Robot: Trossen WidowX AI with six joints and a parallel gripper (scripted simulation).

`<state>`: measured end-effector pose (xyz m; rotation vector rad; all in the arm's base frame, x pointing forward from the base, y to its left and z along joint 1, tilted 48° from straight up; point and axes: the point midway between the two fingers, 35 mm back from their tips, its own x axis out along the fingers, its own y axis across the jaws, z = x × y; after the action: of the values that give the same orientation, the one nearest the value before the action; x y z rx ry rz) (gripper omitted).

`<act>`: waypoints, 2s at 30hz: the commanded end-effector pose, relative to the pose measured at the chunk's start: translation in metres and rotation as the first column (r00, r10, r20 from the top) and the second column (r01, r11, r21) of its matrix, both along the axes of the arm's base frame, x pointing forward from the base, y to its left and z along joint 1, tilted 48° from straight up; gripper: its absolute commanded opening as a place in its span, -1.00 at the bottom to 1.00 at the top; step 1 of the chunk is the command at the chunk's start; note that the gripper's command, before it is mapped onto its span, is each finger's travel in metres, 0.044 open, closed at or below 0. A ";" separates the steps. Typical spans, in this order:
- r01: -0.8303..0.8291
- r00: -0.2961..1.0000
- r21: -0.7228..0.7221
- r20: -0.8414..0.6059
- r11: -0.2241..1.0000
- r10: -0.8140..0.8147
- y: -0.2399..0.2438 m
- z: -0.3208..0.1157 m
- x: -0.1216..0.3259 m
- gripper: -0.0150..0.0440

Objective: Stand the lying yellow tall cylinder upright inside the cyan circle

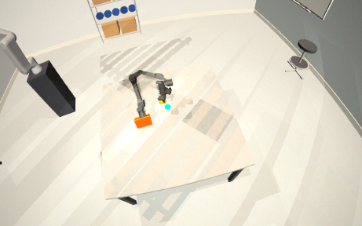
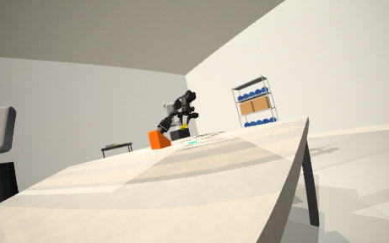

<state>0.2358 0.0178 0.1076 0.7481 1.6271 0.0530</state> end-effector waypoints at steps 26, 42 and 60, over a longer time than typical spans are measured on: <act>0.015 0.999 -0.178 0.044 0.984 -0.007 0.002 -0.011 -0.008 -0.14; 0.040 0.996 -0.265 0.088 0.964 -0.017 0.002 -0.015 -0.009 -0.14; 0.085 0.988 -0.348 0.152 0.934 -0.033 0.002 -0.018 -0.010 -0.14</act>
<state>0.2273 0.0204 0.0911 0.5082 1.4367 -0.2038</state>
